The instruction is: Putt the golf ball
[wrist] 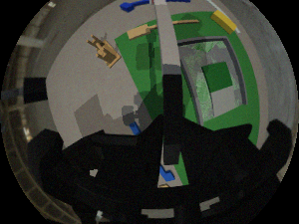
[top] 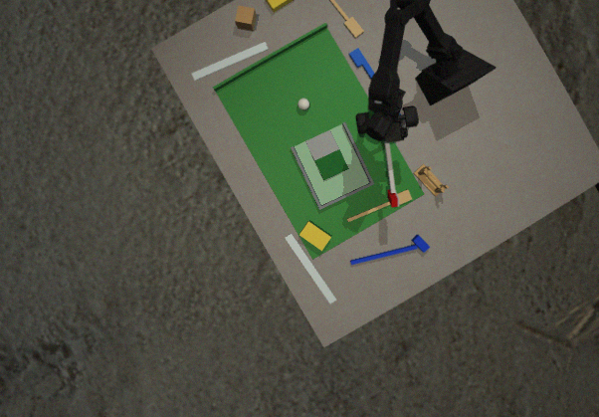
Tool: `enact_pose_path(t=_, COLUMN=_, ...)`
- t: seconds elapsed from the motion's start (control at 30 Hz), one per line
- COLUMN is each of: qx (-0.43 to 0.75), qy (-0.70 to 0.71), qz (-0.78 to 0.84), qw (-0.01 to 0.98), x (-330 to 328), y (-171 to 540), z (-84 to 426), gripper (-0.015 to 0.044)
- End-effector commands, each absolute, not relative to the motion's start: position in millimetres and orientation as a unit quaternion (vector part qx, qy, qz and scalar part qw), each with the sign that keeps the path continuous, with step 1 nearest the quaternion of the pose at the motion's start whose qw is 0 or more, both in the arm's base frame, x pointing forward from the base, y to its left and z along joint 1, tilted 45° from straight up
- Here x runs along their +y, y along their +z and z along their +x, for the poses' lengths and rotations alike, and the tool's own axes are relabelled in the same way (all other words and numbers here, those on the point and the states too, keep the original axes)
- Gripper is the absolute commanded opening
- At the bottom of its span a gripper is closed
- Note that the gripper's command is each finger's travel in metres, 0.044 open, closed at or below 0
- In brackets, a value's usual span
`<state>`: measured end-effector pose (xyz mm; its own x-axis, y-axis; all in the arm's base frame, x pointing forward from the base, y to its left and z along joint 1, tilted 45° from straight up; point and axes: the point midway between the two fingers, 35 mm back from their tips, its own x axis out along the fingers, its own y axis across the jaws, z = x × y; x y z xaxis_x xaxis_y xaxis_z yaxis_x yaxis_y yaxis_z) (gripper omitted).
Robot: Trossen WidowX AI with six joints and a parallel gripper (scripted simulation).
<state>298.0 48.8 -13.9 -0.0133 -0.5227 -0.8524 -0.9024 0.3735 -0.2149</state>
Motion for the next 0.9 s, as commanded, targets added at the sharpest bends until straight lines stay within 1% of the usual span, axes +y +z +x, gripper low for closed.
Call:
enact_pose_path(t=0.0, qx=0.692, qy=0.142, qz=-0.492, qw=0.509, x=28.1, y=10.4, z=304.9, gripper=0.0)
enact_pose_path(t=0.43, qx=0.699, qy=-0.066, qz=-0.378, qw=0.603, x=-49.1, y=88.1, z=300.9, gripper=0.0)
enact_pose_path(t=0.87, qx=0.658, qy=-0.281, qz=-0.25, qw=0.652, x=-120.5, y=162.3, z=260.8, gripper=0.0)
